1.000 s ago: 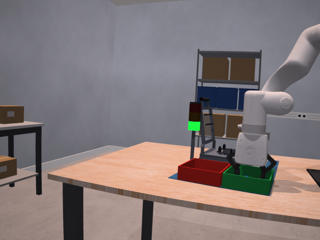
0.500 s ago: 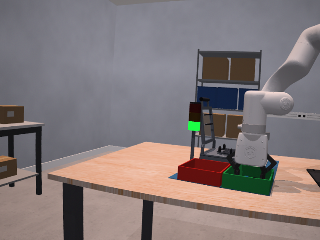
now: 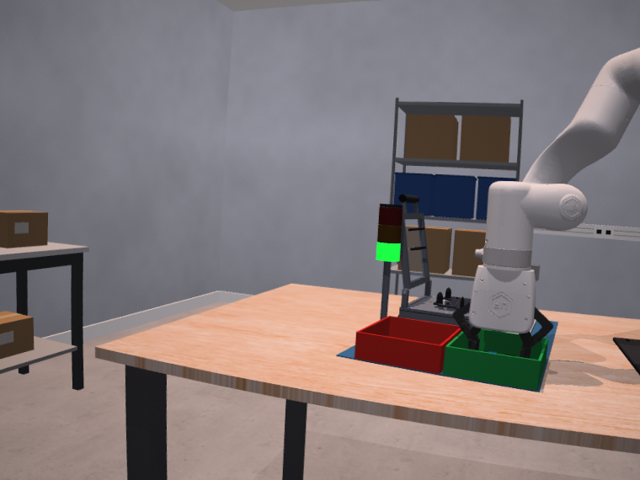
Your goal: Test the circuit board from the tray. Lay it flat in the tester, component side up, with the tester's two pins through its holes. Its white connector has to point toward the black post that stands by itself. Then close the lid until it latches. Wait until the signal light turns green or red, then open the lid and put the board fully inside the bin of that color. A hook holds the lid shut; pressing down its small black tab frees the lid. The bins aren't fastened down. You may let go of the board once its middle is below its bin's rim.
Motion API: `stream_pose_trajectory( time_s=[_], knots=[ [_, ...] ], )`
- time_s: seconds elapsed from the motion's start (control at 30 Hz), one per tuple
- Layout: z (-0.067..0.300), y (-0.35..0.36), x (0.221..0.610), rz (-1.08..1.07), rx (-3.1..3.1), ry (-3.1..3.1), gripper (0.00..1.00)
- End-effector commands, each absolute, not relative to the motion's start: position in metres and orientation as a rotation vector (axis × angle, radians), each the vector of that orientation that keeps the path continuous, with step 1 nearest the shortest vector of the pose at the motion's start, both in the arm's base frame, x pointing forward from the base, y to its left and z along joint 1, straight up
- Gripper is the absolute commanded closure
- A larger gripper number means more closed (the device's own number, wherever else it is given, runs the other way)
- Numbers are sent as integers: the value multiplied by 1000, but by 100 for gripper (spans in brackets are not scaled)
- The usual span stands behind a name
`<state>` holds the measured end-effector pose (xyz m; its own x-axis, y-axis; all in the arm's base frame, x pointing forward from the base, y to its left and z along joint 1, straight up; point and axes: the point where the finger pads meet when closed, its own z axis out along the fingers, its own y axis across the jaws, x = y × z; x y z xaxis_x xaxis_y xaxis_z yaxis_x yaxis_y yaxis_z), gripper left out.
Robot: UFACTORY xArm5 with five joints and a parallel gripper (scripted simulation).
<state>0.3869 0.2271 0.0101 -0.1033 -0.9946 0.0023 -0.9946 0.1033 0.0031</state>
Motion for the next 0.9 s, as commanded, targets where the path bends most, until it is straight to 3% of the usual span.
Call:
stream_pose_trajectory(
  time_s=[0.0, 0.23, 0.27, 0.87],
  knots=[
    [11, 227, 387, -1, 2102, -2332, 21],
    [11, 227, 387, -1, 2102, -2332, 21],
    [11, 227, 387, -1, 2102, -2332, 0],
    [11, 227, 387, -1, 2102, -2332, 0]
  ],
)
